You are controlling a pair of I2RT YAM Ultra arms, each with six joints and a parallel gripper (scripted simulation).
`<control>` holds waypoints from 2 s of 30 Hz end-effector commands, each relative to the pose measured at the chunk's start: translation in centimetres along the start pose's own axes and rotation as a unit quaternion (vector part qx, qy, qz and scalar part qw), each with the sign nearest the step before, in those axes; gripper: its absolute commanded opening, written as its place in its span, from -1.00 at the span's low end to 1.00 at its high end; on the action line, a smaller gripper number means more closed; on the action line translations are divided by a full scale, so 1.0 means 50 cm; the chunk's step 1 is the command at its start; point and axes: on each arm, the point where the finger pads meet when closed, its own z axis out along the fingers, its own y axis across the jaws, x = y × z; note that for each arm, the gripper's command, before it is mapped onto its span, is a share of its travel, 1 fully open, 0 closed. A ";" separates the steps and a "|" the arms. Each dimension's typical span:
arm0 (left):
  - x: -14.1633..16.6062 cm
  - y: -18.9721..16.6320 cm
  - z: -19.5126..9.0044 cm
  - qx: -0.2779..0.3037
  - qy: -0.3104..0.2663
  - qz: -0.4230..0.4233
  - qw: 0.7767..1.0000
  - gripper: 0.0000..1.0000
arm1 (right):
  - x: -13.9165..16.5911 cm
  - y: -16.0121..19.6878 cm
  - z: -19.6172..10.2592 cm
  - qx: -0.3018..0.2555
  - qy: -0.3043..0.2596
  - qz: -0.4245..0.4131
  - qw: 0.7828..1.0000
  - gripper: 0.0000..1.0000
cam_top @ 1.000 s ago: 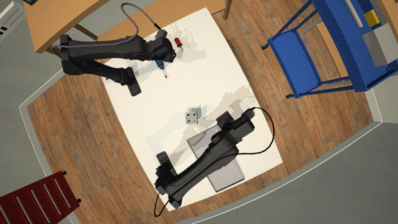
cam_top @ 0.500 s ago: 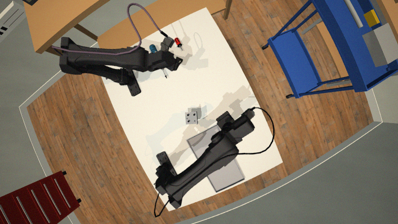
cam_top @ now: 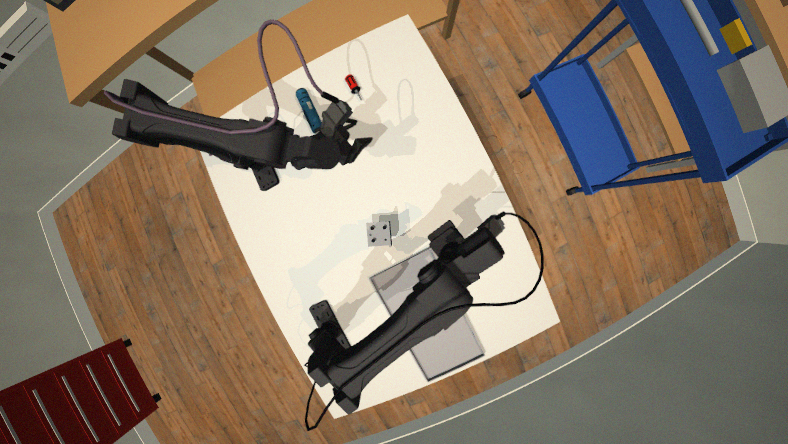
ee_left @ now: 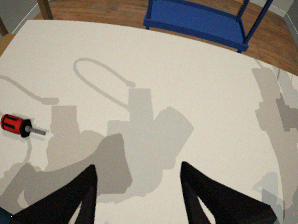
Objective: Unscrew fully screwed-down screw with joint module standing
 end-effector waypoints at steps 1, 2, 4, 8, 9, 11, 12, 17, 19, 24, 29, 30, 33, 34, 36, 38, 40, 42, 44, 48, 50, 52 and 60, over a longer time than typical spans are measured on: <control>-0.064 -0.029 -0.034 0.020 -0.056 -0.006 0.998 0.30 | -0.007 -0.001 -0.018 0.000 -0.008 0.000 1.000 0.72; -0.065 -0.041 -0.043 0.026 -0.064 0.000 0.998 0.30 | -0.007 -0.001 -0.018 0.000 -0.008 0.000 1.000 0.72; -0.067 -0.063 -0.061 0.036 -0.080 0.013 0.996 0.30 | -0.007 -0.001 -0.018 0.000 -0.008 0.000 1.000 0.72; -0.071 -0.107 -0.098 0.057 -0.112 0.038 0.991 0.30 | -0.007 -0.001 -0.018 0.000 -0.008 0.000 1.000 0.72; -0.067 -0.119 -0.101 0.059 -0.117 0.048 0.990 0.30 | -0.007 -0.001 -0.018 0.000 -0.008 0.000 1.000 0.72; -0.059 -0.144 -0.110 0.065 -0.129 0.067 0.987 0.30 | -0.007 -0.001 -0.018 0.000 -0.008 0.000 1.000 0.72; -0.056 -0.156 -0.115 0.069 -0.135 0.076 0.986 0.30 | -0.007 -0.001 -0.018 0.000 -0.008 0.000 1.000 0.72; -0.074 -0.141 -0.116 0.065 -0.140 0.064 0.986 0.30 | -0.007 -0.001 -0.018 0.000 -0.008 0.000 1.000 0.72; -0.072 -0.167 -0.158 0.086 -0.158 0.070 0.981 0.30 | -0.007 -0.001 -0.018 0.000 -0.008 0.000 1.000 0.72; -0.066 -0.208 -0.216 0.108 -0.192 0.089 0.971 0.30 | -0.007 -0.001 -0.018 0.000 -0.008 0.000 1.000 0.72; -0.050 -0.255 -0.263 0.126 -0.222 0.116 0.960 0.30 | -0.007 -0.001 -0.018 0.000 -0.008 0.000 1.000 0.72; -0.050 -0.255 -0.263 0.126 -0.222 0.116 0.960 0.30 | -0.007 -0.001 -0.018 0.000 -0.008 0.000 1.000 0.72; -0.058 -0.246 -0.253 0.118 -0.223 0.112 0.961 0.30 | -0.007 -0.001 -0.018 0.000 -0.008 0.000 1.000 0.72; -0.058 -0.246 -0.253 0.118 -0.223 0.112 0.961 0.30 | -0.007 -0.001 -0.018 0.000 -0.008 0.000 1.000 0.72; -0.043 -0.255 -0.290 0.134 -0.233 0.119 0.956 0.30 | -0.007 -0.001 -0.018 0.000 -0.008 0.000 1.000 0.72; -0.035 -0.263 -0.314 0.140 -0.243 0.124 0.952 0.30 | -0.007 -0.001 -0.018 0.000 -0.008 0.000 1.000 0.72; -0.031 -0.273 -0.340 0.148 -0.254 0.126 0.947 0.30 | -0.007 -0.001 -0.018 0.000 -0.008 0.000 1.000 0.72; -0.030 -0.285 -0.369 0.157 -0.266 0.126 0.943 0.30 | -0.007 -0.001 -0.018 0.000 -0.008 0.000 1.000 0.72; -0.031 -0.296 -0.400 0.167 -0.278 0.125 0.938 0.30 | -0.007 -0.001 -0.018 0.000 -0.008 0.000 1.000 0.72; -0.026 -0.306 -0.426 0.174 -0.288 0.128 0.933 0.30 | -0.007 -0.001 -0.018 0.000 -0.008 0.000 1.000 0.72; -0.029 -0.303 -0.421 0.170 -0.288 0.126 0.934 0.30 | -0.007 -0.001 -0.018 0.000 -0.008 0.000 1.000 0.72; -0.021 -0.307 -0.438 0.177 -0.291 0.128 0.931 0.30 | -0.007 -0.001 -0.018 0.000 -0.008 0.000 1.000 0.72; 0.012 -0.315 -0.537 0.201 -0.315 0.132 0.918 0.30 | -0.007 -0.001 -0.018 0.000 -0.008 0.000 1.000 0.72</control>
